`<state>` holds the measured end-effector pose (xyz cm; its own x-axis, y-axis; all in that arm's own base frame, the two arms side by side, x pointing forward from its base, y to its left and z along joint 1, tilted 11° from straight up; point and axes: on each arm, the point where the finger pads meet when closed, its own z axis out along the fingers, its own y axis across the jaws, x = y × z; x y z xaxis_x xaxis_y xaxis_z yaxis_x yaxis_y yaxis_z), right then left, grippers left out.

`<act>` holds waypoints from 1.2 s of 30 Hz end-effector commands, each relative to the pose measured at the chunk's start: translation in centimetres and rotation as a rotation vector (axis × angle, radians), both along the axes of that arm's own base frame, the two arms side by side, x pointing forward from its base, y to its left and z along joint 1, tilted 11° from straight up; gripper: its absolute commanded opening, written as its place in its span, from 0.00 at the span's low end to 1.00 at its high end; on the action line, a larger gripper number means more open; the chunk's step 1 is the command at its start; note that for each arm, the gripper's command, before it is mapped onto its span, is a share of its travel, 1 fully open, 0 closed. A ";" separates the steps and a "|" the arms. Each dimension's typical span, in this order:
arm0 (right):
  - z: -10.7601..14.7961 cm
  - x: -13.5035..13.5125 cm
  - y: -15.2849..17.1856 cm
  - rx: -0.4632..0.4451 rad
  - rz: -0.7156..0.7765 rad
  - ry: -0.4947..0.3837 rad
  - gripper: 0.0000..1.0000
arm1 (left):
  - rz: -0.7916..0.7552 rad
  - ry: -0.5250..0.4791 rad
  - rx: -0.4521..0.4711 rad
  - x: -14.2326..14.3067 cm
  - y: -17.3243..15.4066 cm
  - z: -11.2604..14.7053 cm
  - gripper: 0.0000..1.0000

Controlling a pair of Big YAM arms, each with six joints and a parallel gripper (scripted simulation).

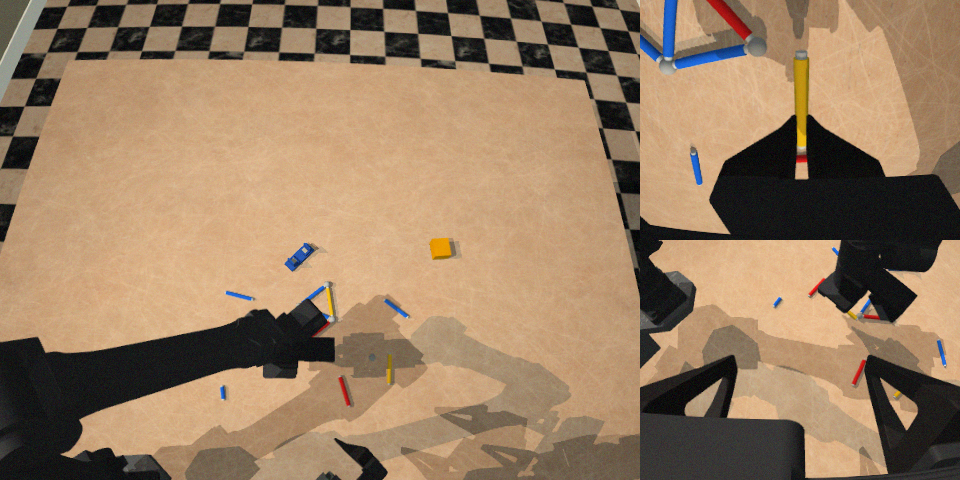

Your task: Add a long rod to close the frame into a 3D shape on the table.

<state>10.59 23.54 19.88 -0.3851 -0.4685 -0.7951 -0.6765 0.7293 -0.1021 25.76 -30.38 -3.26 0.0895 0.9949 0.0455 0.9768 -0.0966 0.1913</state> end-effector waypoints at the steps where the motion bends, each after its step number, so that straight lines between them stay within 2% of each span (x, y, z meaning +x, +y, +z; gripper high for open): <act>1: 2.3 -0.2 0.4 0.091 -0.190 0.092 1.00 | -0.015 0.006 0.005 1.3 -1.3 0.2 0.00; 3: 2.3 -0.2 0.4 0.091 -0.190 0.092 1.00 | -0.015 0.006 0.005 1.3 -1.3 0.2 0.00; 6: 2.2 0.0 -0.2 0.105 -0.321 0.085 1.00 | -0.007 0.005 0.006 2.1 -1.6 0.5 0.00; 10: 2.8 0.3 -0.7 0.133 -0.455 0.031 1.00 | -0.020 0.005 0.008 2.2 -2.1 0.6 0.00; 15: 4.0 0.5 -0.7 0.166 -0.534 -0.068 1.00 | -0.236 0.009 0.048 2.1 -2.3 0.6 0.00; 18: 4.9 0.4 -0.3 0.185 -0.550 -0.135 1.00 | -0.343 0.013 0.067 2.1 -2.3 0.6 0.00; 25: 5.6 0.4 0.0 0.169 -0.533 -0.191 1.00 | -0.359 0.012 0.070 2.1 -2.3 0.6 0.00; 36: 5.5 0.6 -0.1 0.168 -0.537 -0.192 1.00 | -0.350 0.015 0.073 4.7 -3.6 1.1 0.00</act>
<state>11.44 22.28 23.61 -0.3660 -0.1664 -0.9156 -0.1946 0.9758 -0.0996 28.63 -32.48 -2.74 0.4204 0.8994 0.1196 0.8887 -0.4347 0.1454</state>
